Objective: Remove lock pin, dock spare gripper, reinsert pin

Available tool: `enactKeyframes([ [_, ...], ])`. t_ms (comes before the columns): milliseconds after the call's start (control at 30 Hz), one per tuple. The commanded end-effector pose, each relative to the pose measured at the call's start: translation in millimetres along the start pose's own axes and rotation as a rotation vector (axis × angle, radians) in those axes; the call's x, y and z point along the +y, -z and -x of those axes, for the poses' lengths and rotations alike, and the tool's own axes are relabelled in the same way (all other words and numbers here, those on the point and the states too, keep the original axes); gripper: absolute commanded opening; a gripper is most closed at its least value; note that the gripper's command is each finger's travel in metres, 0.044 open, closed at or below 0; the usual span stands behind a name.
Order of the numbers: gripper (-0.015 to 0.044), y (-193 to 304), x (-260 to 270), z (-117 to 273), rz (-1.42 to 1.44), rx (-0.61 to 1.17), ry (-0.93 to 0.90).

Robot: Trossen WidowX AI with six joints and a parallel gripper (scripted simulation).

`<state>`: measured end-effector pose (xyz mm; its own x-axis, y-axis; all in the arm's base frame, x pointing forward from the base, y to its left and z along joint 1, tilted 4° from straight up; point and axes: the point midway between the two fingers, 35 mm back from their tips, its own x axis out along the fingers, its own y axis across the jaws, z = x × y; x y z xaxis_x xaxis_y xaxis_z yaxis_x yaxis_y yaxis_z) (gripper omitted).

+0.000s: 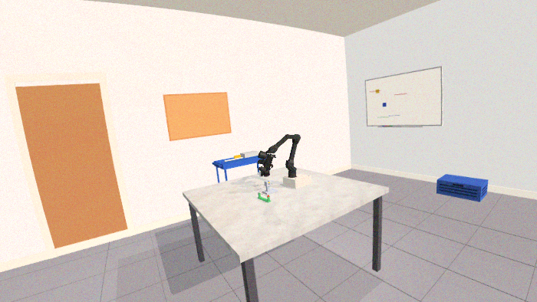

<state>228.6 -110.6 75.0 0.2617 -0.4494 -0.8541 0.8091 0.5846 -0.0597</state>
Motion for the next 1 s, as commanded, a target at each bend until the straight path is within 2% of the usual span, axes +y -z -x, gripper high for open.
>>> enactKeyframes([
  [0, 0.0000, -6.7, -0.6, 7.8, -0.012, -0.020, -0.002],
  [367, 0.0000, 0.6, 0.5, 1.8, 0.000, 0.013, -0.004],
  [967, 0.0000, 29.3, 22.8, 6.1, -0.030, 0.359, -0.092],
])
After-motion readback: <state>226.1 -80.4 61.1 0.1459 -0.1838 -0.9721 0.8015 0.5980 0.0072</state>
